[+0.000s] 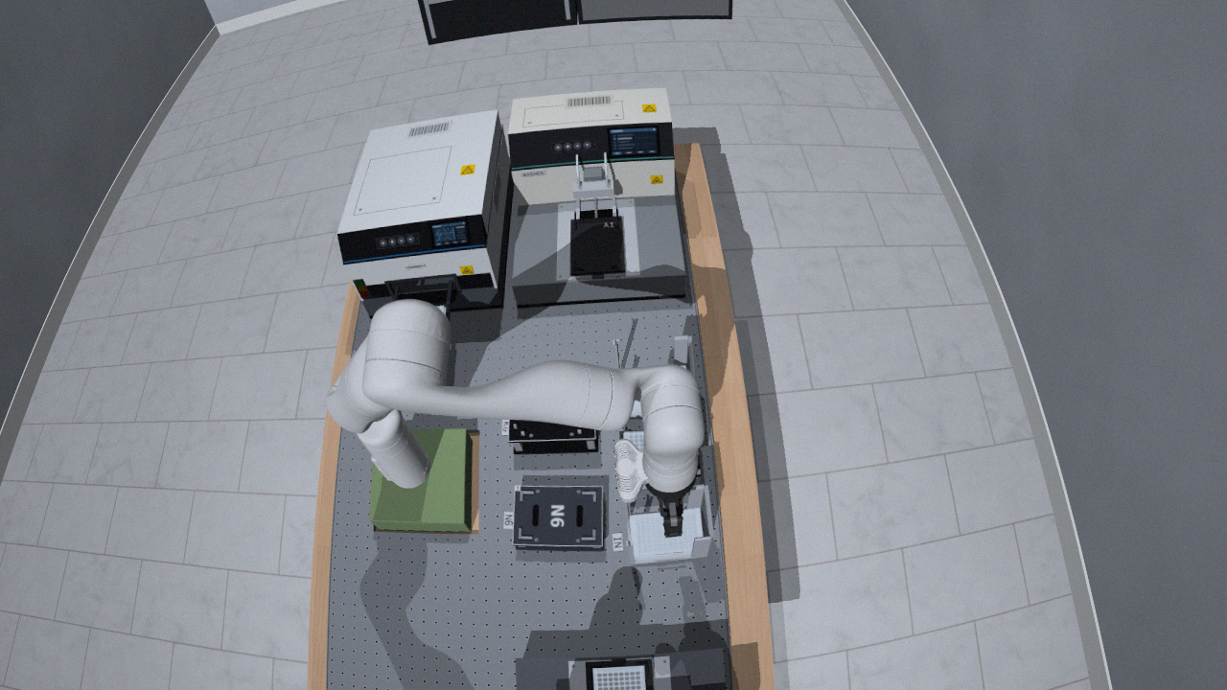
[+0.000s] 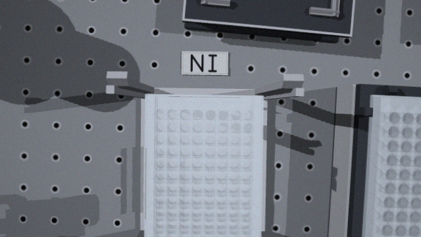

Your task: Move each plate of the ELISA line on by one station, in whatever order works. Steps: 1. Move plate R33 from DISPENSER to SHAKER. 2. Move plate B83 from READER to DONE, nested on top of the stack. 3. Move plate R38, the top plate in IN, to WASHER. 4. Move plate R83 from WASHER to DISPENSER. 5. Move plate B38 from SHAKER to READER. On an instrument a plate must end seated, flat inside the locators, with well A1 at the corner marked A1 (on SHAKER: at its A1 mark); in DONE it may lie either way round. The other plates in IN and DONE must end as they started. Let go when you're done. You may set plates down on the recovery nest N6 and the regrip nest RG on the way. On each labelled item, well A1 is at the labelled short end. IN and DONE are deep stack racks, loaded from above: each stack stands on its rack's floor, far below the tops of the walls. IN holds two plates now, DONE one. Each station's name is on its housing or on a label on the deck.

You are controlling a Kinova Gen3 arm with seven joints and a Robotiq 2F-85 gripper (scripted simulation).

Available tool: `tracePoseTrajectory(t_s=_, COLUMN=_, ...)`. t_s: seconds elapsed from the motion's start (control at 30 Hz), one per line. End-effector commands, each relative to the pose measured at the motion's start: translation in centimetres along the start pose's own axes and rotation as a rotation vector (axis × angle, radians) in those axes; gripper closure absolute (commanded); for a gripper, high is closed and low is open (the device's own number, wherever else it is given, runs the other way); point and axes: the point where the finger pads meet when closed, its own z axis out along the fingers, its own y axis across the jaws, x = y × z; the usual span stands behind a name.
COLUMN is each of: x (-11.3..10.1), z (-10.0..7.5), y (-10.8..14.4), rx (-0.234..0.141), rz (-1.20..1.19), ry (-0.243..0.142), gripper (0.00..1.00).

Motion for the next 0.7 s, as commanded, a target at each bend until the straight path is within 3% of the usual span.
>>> tracePoseTrajectory(t_s=0.0, x=0.0, z=0.7, y=0.0, rx=0.004, rz=0.005, ry=0.002, gripper=0.00)
tracePoseTrajectory(t_s=0.67, x=0.1, z=3.1, y=0.0, rx=0.004, rz=0.005, ry=0.002, gripper=0.00)
